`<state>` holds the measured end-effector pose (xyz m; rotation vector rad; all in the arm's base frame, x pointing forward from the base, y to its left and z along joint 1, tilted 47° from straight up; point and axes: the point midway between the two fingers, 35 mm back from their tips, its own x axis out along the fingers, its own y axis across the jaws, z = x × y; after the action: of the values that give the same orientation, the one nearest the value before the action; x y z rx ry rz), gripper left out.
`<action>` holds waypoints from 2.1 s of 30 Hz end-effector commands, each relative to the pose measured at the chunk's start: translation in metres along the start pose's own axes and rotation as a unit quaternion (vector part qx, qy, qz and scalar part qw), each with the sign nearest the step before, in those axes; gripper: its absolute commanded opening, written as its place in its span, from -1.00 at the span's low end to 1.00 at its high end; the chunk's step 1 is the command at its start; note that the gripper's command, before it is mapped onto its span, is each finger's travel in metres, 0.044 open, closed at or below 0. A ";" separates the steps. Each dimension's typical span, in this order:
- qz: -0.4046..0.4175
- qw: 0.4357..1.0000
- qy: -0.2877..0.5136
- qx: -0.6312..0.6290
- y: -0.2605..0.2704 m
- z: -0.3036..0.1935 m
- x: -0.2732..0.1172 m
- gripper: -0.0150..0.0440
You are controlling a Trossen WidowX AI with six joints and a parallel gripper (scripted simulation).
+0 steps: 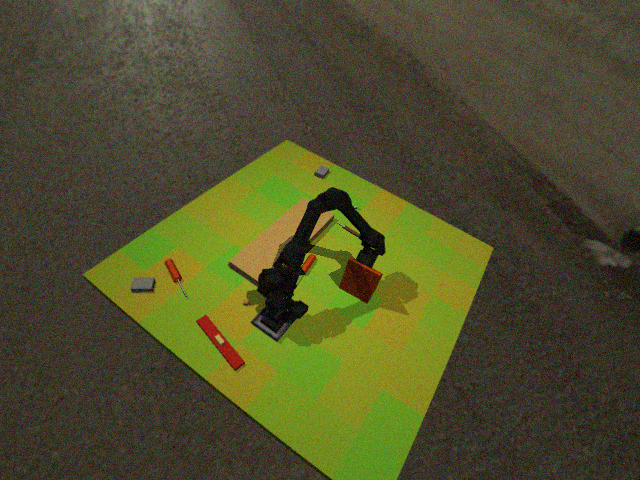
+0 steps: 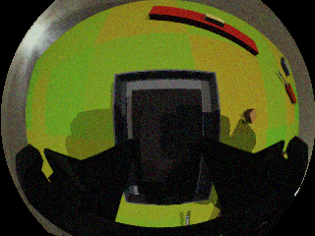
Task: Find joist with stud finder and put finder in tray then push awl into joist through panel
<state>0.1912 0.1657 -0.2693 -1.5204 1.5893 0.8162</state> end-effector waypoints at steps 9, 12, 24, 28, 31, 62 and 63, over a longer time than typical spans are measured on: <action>0.001 1.000 -0.004 0.001 0.001 0.027 -0.092 1.00; -0.003 1.000 0.001 0.028 -0.017 0.007 -0.089 1.00; 0.027 0.807 -0.064 0.586 -0.139 -0.132 -0.145 1.00; 0.035 0.634 -0.076 0.769 -0.163 -0.208 -0.156 1.00; 0.036 0.476 -0.081 0.875 -0.169 -0.267 -0.160 1.00; -0.082 -0.704 -0.139 0.692 0.022 -0.543 -0.183 1.00; -0.082 -0.704 -0.139 0.692 0.021 -0.543 -0.183 1.00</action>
<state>0.1133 -0.2099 0.1548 -2.5789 1.1864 2.3088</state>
